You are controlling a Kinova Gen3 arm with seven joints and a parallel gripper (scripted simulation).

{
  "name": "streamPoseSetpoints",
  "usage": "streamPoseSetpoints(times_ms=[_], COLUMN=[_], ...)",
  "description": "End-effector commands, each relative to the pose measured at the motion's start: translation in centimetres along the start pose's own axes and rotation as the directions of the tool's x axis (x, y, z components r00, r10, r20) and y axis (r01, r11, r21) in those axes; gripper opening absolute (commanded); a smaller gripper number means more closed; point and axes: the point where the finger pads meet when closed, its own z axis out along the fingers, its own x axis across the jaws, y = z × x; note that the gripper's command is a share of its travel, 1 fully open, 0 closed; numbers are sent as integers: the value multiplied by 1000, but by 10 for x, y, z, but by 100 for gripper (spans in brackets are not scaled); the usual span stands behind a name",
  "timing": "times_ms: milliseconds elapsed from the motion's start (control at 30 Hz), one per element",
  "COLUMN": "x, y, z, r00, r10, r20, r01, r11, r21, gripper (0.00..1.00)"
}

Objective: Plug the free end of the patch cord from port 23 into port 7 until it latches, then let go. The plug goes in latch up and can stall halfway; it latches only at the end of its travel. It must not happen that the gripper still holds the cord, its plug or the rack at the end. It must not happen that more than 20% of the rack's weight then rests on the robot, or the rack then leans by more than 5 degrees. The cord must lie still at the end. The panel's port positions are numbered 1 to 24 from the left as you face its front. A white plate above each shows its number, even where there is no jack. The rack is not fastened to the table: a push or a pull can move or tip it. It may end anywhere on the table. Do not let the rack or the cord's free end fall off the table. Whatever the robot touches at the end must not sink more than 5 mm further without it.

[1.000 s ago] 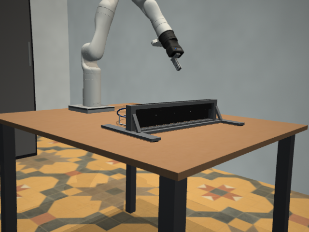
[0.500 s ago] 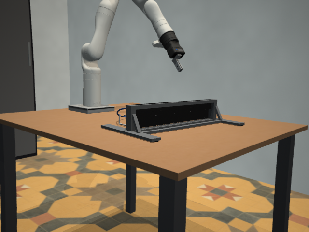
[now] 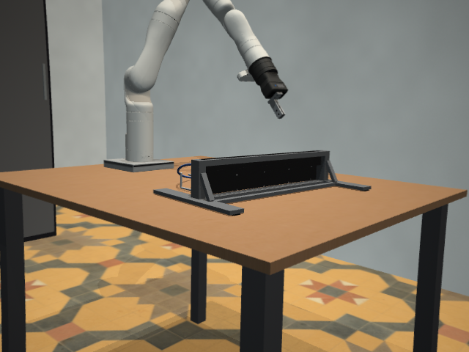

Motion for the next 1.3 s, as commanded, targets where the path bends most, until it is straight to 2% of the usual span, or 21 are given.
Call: streamPoseSetpoints(times_ms=[0,100,167,433,633,867,1267], x=[-14,-15,-15,-16,-16,-16,-16], y=[6,6,6,5,5,5,5], z=[19,34,34,73,92,98,98], r00=[1000,1000,1000,1000,1000,1000,999], r10=[13,6,6,11,13,14,30], r20=[22,22,22,21,21,21,21], r01=[-12,-6,-6,-11,-13,-14,-30], r11=[1000,1000,1000,1000,1000,1000,1000], r21=[-5,-5,-5,-4,-4,-4,-4], gripper=[0,0,0,0,0,0,0])
